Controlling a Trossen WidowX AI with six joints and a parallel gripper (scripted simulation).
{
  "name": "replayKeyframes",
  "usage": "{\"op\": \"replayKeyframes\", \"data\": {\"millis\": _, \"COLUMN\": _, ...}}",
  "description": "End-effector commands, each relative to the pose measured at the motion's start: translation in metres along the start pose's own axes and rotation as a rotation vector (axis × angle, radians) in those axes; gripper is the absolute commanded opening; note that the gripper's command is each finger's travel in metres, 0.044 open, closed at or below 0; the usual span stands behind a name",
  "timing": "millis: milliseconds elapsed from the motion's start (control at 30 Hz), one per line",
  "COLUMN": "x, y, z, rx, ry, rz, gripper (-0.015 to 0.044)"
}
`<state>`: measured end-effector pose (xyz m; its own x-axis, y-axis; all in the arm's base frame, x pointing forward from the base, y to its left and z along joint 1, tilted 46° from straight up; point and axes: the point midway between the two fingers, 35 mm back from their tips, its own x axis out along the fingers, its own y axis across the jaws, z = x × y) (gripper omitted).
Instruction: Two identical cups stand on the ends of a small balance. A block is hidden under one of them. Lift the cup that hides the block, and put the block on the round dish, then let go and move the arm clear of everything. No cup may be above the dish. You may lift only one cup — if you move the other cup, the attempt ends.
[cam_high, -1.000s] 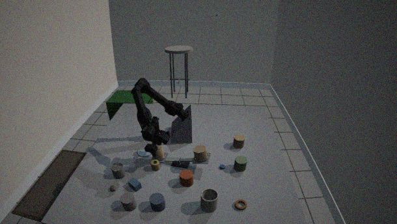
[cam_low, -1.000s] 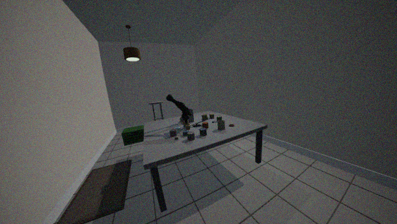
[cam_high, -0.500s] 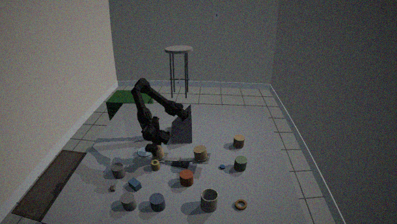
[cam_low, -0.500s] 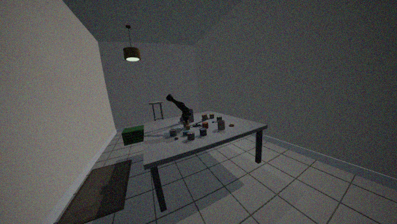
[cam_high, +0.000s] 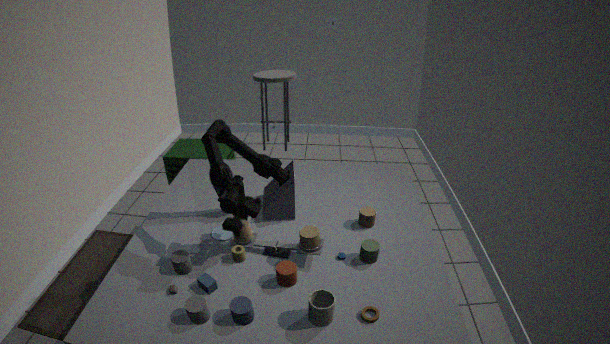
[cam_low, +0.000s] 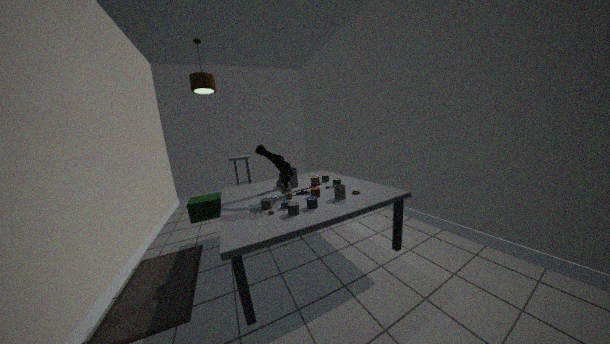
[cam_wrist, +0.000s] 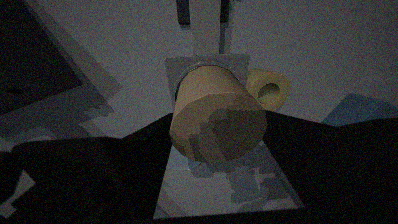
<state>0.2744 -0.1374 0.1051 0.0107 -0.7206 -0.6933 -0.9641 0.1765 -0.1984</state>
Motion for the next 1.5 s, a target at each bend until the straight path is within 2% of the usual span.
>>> {"op": "replayKeyframes", "data": {"millis": 0, "x": -0.006, "y": -0.003, "z": 0.003, "rx": 0.001, "ry": -0.011, "rz": -0.006, "gripper": 0.0}}
{"op": "replayKeyframes", "data": {"millis": 1467, "x": -0.061, "y": -0.005, "z": 0.006, "rx": 0.0, "ry": -0.019, "rz": -0.002, "gripper": 0.0}}
